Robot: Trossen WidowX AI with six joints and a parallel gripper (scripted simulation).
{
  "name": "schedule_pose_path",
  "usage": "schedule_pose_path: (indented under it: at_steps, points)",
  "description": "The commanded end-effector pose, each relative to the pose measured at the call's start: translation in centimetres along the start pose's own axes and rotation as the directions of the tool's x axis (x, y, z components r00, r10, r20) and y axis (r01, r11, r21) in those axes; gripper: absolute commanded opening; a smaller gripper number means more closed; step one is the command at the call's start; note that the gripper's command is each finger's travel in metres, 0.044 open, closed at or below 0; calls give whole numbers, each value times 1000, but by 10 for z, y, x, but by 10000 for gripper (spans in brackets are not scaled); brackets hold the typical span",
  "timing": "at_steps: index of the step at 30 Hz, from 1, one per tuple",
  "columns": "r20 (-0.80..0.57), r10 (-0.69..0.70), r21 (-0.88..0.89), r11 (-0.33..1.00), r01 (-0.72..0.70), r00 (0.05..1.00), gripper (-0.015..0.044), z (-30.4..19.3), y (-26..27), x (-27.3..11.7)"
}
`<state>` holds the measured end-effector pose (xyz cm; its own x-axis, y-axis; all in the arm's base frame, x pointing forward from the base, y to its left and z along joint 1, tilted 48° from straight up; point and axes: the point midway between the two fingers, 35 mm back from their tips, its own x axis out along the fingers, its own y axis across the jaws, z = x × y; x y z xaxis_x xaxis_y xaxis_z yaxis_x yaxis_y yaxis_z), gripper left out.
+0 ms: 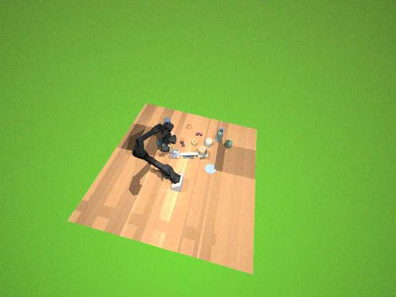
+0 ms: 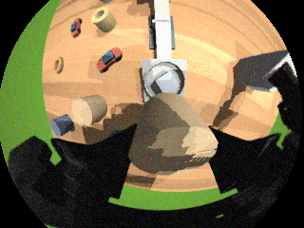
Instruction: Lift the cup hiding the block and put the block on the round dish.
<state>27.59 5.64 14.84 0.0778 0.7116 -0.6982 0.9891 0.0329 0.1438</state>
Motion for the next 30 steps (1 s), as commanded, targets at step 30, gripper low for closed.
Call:
schedule_pose_path:
  at_steps: [30]
  points:
    - [-46,4,-1,1000,-4,999,0,-79,-26,67]
